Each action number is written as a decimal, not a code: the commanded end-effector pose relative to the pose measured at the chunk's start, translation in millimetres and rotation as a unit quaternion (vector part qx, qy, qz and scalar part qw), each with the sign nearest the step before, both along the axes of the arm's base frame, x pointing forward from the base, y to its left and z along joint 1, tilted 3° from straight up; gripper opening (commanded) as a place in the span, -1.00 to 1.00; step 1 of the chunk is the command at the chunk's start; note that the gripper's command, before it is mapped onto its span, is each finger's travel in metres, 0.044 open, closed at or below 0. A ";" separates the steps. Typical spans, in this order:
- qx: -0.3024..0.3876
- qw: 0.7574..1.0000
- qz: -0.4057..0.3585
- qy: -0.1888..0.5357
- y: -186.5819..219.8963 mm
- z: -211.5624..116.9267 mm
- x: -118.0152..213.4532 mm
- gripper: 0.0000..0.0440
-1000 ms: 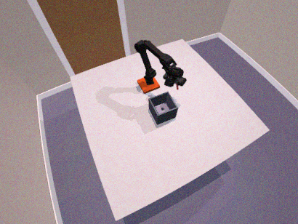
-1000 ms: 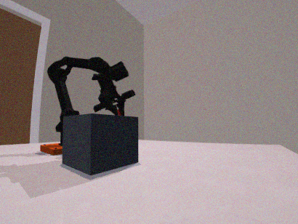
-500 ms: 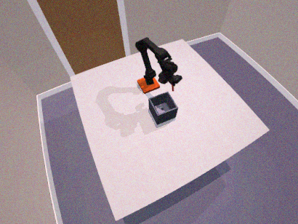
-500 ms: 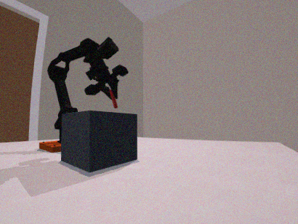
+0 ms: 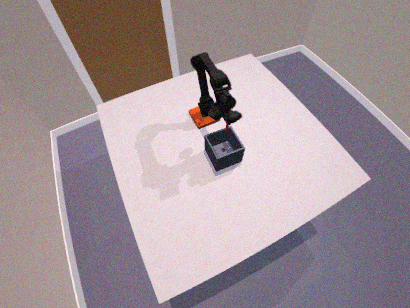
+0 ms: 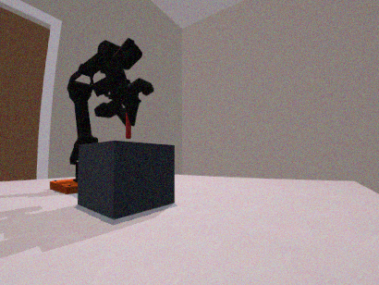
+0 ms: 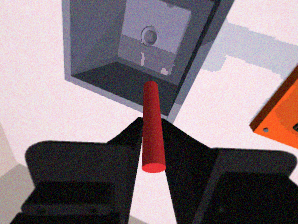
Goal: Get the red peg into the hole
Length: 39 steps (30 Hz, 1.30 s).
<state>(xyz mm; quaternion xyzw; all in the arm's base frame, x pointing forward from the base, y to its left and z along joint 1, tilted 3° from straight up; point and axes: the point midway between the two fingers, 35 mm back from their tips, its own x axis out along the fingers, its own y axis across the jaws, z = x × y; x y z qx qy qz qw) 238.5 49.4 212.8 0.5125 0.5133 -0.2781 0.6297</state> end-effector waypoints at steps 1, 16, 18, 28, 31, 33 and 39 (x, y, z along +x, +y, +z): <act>-0.008 1.000 -0.007 0.014 -9.5 -3.9 6.5 -1.00; -0.006 0.998 -0.023 0.062 -35.1 -29.2 26.7 -1.00; -0.005 0.997 -0.024 0.068 -37.4 -34.7 29.1 -1.00; 0.011 0.996 -0.013 0.092 -40.3 -62.5 40.7 -1.00; 0.018 0.995 -0.008 0.096 -38.9 -69.9 44.5 -0.98; 0.022 0.995 -0.005 0.097 -37.9 -74.4 46.9 -0.97; 0.031 0.995 0.006 0.098 -35.1 -86.7 54.2 -1.00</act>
